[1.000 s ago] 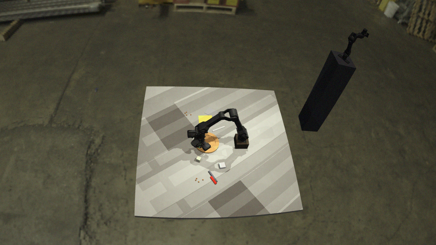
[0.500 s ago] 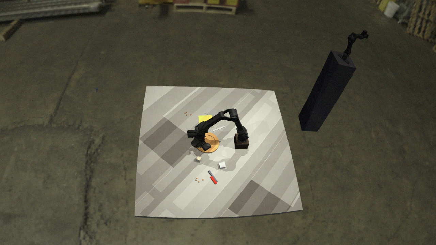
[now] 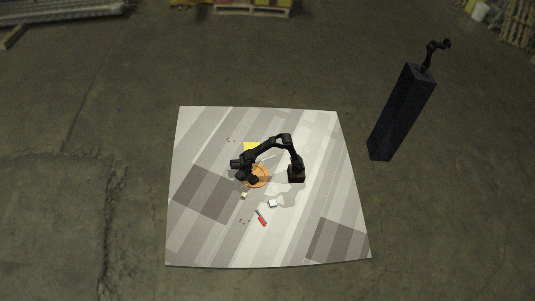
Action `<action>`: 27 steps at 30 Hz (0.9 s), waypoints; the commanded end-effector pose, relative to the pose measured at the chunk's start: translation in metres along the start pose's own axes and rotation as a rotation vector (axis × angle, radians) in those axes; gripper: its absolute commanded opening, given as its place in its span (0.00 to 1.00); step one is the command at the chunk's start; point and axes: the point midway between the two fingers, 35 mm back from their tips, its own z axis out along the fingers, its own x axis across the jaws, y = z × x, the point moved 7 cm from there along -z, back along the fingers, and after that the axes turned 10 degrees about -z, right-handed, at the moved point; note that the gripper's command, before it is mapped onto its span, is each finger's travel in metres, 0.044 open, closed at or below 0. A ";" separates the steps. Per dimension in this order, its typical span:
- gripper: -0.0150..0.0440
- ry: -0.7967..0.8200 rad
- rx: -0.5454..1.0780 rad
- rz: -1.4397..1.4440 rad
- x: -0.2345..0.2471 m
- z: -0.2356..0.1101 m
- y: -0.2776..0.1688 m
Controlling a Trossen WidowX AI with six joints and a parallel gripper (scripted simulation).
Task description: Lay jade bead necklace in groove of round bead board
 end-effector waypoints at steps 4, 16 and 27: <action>0.25 -0.004 -0.005 0.003 0.000 -0.014 0.000; 0.25 -0.003 -0.003 0.003 0.013 -0.014 -0.018; 0.25 -0.002 -0.001 0.003 0.028 -0.013 -0.036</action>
